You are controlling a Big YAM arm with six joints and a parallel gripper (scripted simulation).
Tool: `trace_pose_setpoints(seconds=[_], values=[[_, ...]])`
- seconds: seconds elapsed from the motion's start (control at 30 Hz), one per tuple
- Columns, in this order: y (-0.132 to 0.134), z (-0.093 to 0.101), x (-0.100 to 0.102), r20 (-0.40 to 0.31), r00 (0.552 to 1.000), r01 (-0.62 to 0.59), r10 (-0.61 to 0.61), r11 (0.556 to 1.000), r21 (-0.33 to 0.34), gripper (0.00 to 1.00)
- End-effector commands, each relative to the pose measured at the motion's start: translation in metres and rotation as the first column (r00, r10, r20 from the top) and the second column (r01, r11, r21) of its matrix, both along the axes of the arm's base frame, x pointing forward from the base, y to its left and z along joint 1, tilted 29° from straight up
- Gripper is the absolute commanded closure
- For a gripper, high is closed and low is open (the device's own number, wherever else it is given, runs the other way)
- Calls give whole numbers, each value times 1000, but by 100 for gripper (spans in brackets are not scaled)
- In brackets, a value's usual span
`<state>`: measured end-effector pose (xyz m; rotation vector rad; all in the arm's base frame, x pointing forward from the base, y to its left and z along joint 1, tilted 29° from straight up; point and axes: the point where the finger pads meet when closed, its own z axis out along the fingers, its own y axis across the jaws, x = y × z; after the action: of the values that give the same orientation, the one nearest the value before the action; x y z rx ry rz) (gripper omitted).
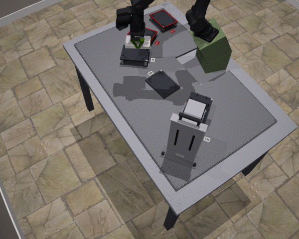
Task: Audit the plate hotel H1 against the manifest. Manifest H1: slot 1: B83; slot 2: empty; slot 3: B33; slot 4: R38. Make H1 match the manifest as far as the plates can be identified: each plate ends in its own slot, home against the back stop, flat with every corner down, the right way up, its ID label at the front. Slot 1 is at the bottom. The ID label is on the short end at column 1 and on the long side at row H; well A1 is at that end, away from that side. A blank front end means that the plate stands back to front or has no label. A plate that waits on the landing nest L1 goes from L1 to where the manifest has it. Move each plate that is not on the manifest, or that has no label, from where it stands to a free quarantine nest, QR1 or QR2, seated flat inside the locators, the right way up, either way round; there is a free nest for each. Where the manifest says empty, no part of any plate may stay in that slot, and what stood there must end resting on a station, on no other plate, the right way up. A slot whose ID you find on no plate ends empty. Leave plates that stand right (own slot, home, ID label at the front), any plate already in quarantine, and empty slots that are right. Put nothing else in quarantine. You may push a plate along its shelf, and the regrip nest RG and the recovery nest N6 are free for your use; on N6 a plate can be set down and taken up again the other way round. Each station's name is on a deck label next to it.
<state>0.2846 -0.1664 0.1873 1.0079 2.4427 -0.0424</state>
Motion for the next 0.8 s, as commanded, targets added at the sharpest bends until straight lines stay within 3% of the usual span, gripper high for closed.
trace_pose_setpoints(seconds=[0.0, 0.27, 0.3, 0.47, 0.57, 0.7, 0.77], values=[[-21, 23, 7, 37, 999, -6, 8, 999, -44, 14], [-41, 26, -2, 38, 999, -6, 7, 999, -50, 14], [-35, 8, -14, 15, 1000, -6, 7, 1000, -31, 14], [-59, 25, -13, 31, 999, -5, 7, 999, -49, 14], [-65, 17, -21, 19, 1000, -6, 7, 999, -39, 14], [-80, 25, -25, 27, 1000, -5, 6, 999, -50, 14], [-82, 14, -32, 12, 1000, -6, 6, 999, -34, 14]])
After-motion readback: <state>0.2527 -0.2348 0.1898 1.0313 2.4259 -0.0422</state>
